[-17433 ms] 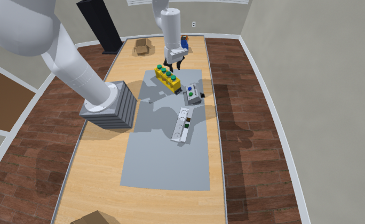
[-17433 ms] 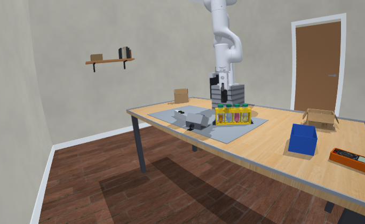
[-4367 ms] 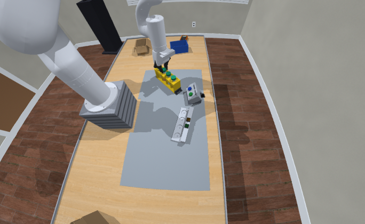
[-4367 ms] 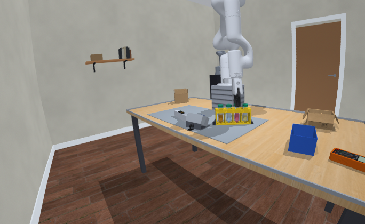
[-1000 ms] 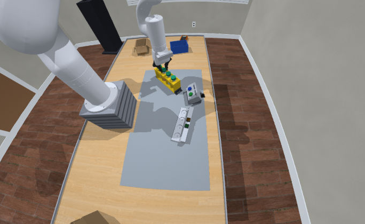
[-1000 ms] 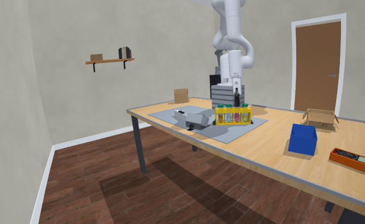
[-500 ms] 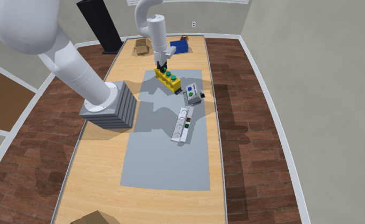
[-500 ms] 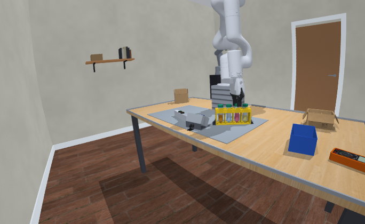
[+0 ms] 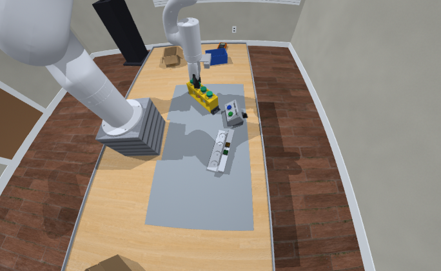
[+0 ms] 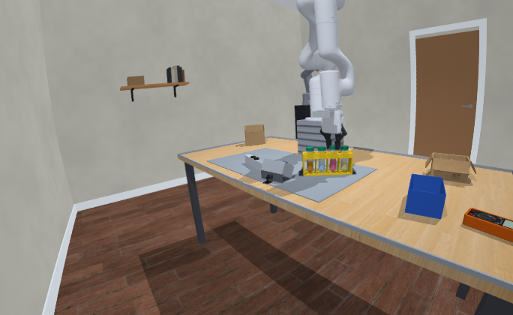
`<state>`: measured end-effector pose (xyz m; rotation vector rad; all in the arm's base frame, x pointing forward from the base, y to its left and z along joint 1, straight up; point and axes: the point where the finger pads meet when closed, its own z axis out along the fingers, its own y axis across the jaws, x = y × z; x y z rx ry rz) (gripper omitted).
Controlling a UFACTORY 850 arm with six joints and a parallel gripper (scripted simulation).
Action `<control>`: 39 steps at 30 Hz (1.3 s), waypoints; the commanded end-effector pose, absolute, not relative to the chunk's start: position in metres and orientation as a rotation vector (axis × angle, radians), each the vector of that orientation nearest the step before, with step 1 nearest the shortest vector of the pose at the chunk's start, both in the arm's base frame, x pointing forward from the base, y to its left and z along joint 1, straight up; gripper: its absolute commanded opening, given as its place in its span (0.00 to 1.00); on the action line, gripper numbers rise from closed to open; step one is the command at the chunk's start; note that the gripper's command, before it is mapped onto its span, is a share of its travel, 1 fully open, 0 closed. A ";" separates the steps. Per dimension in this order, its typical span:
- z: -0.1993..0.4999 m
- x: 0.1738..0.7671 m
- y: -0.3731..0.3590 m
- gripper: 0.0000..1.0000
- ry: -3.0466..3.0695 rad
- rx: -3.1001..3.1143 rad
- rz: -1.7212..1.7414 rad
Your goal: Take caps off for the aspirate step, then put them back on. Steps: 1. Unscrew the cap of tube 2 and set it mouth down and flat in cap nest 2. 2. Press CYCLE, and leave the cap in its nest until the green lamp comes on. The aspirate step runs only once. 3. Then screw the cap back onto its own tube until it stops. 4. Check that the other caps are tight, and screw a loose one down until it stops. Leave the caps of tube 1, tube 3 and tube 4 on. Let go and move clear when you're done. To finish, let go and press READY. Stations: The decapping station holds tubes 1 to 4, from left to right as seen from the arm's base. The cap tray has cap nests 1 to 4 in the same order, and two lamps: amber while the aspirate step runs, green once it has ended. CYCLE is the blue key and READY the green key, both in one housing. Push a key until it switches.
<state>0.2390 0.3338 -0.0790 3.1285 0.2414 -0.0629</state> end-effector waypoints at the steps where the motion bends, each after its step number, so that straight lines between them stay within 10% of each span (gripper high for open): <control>1: -0.078 0.240 0.335 0.46 0.246 3.129 0.002; 35: -0.078 0.240 0.335 0.46 -1.352 2.834 0.005; 36: -0.078 0.240 0.335 0.00 -1.352 2.834 0.005; 39: -0.078 0.240 0.335 0.00 -1.352 2.834 0.005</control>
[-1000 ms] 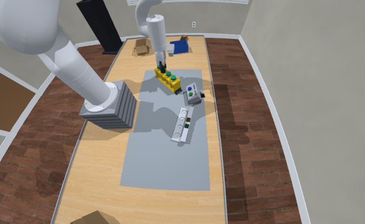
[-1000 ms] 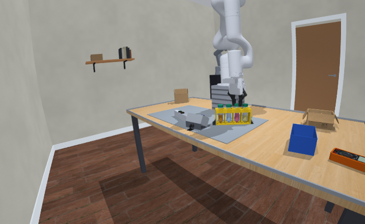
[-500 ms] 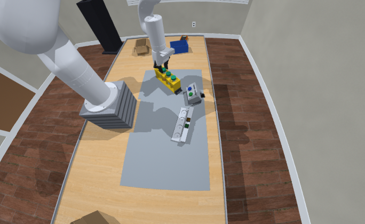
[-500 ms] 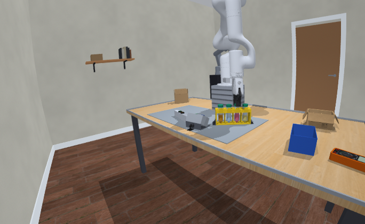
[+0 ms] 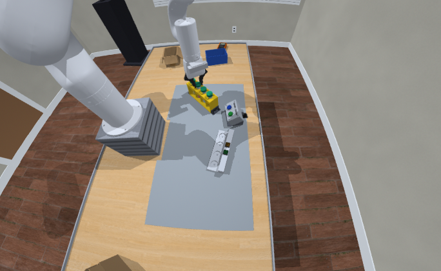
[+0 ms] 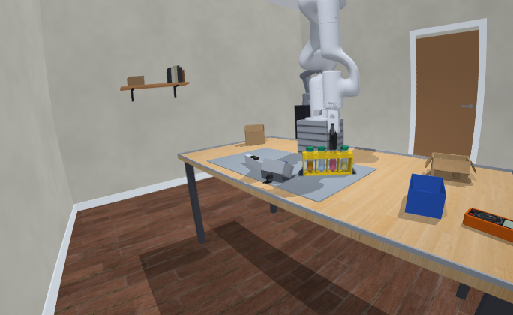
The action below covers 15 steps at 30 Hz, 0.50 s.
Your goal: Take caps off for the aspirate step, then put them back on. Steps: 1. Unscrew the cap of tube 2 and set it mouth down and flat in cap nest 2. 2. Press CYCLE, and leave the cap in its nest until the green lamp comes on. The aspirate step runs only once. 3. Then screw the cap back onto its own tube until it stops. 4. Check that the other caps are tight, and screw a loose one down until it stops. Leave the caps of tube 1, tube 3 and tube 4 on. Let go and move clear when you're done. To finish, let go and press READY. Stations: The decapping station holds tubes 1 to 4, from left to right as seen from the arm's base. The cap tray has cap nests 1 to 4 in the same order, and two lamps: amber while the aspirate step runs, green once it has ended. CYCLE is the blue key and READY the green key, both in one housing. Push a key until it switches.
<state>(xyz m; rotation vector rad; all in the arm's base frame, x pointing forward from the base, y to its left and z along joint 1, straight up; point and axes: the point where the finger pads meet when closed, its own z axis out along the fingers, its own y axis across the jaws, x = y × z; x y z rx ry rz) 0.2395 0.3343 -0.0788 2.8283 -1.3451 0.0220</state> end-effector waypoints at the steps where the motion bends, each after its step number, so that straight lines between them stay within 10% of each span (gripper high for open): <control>1: -0.078 0.240 0.335 0.00 -1.352 2.834 0.005; 15: -0.078 0.240 0.335 0.00 -1.062 2.954 0.004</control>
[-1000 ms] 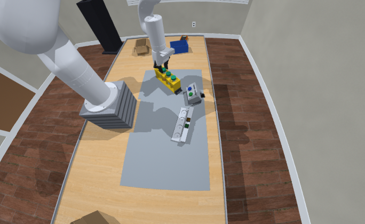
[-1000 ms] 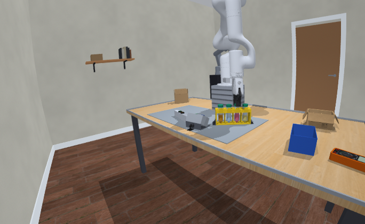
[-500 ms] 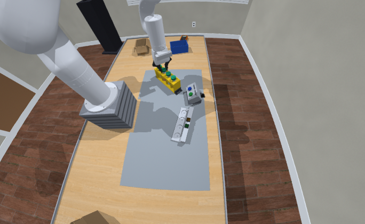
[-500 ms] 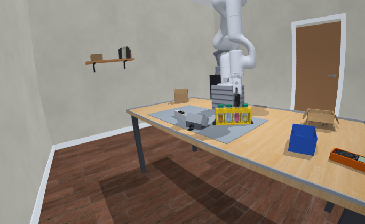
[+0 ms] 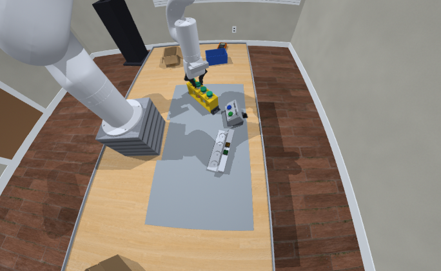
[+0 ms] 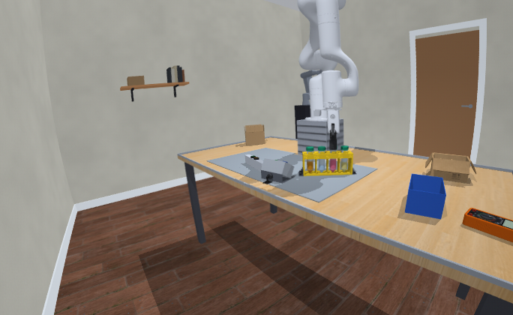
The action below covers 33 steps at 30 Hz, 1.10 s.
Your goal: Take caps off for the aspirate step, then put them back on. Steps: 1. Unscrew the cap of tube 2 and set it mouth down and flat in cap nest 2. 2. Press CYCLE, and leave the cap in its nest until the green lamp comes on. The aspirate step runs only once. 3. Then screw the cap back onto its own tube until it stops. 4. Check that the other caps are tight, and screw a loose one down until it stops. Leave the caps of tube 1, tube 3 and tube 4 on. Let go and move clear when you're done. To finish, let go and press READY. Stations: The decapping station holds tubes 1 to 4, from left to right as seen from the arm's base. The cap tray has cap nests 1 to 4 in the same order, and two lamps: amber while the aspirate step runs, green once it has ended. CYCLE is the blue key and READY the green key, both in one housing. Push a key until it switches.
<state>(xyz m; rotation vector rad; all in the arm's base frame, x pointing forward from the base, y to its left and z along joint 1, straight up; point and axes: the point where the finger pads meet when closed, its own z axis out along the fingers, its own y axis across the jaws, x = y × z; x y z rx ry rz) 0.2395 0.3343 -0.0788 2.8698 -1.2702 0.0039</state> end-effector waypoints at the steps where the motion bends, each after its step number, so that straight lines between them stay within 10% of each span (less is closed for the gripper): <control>1: -0.078 0.240 0.335 0.00 -0.988 2.980 0.003; 15: -0.078 0.240 0.335 0.00 -0.572 3.087 0.003; 16: -0.078 0.240 0.335 0.46 -0.572 3.087 0.003; 33: -0.076 0.240 0.335 0.46 -0.970 2.986 0.004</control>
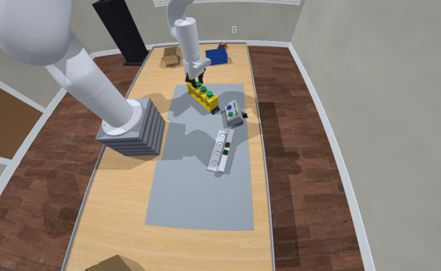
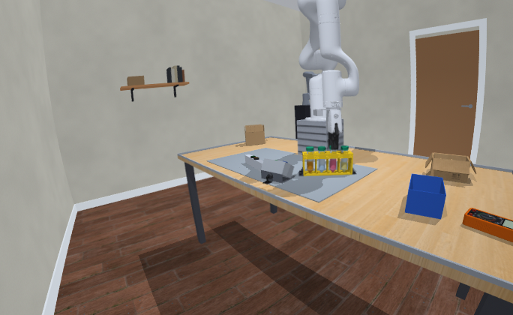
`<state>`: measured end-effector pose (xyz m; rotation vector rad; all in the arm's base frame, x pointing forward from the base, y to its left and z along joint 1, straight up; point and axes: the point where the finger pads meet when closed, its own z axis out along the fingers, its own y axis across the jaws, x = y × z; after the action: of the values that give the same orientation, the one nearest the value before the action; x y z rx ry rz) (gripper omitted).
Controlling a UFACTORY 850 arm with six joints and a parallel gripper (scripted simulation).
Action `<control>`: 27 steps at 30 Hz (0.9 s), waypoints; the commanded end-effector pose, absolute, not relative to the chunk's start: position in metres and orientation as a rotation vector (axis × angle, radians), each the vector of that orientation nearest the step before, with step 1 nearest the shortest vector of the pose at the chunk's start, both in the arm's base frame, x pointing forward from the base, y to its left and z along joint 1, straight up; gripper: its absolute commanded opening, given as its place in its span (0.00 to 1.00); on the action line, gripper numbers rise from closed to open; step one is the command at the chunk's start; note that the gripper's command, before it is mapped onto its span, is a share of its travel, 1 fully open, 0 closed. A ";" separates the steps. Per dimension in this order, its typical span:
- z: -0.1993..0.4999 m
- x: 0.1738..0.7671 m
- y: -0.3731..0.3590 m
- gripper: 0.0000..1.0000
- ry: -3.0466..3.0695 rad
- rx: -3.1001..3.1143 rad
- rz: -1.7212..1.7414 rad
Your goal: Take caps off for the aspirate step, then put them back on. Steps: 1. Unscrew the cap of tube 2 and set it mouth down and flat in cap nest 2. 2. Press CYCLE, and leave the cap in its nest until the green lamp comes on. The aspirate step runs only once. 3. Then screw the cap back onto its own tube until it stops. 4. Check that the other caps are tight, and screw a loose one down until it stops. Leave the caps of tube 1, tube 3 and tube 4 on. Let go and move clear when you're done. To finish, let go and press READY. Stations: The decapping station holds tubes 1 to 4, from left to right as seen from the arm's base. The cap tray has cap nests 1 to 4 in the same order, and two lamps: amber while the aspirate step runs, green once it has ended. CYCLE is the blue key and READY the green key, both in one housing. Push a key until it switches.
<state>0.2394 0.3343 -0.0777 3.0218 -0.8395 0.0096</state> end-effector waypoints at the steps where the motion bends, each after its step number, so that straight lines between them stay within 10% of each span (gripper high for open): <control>1: -0.075 0.240 0.335 0.46 -0.970 2.986 0.004; 16: -0.071 0.239 0.335 0.46 -0.970 2.986 0.004; 17: -0.071 0.239 0.335 0.00 -0.970 2.986 0.005; 27: -0.071 0.239 0.335 0.00 -0.970 2.985 0.005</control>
<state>0.2390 0.3347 -0.0717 2.9840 -0.9697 0.0043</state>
